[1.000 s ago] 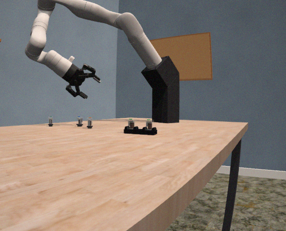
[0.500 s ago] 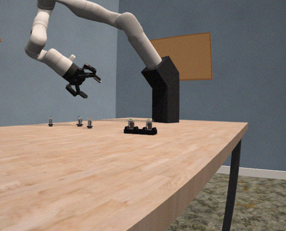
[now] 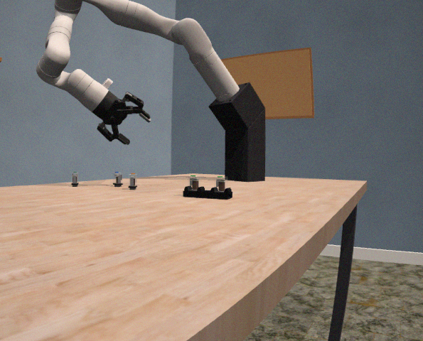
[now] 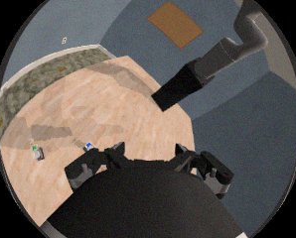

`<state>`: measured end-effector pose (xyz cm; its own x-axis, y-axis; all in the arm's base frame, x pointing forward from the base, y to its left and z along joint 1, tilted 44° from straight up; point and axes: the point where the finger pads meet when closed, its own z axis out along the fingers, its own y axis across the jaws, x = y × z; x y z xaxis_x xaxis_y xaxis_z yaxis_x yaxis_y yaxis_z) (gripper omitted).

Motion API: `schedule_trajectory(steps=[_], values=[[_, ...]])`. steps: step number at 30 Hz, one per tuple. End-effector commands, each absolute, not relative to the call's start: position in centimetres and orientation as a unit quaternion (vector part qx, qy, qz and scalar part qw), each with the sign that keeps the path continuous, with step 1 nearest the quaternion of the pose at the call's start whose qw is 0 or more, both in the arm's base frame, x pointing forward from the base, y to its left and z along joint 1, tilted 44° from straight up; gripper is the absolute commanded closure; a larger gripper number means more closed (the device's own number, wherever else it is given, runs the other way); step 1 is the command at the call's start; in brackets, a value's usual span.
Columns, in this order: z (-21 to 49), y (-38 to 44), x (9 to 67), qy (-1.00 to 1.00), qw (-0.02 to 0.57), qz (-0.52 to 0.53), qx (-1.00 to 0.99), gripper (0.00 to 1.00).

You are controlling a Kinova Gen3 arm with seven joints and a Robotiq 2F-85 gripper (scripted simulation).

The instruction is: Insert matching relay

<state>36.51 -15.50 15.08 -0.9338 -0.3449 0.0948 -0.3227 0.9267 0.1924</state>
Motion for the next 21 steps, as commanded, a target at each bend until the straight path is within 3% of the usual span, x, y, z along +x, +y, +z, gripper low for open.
schedule_trajectory(steps=[1, 21], values=[[15.3, -14.9, 37.0, -0.980, 0.063, -0.082, 0.168, 0.00], [15.7, -13.7, 38.0, -0.984, 0.061, -0.070, 0.151, 0.00]])
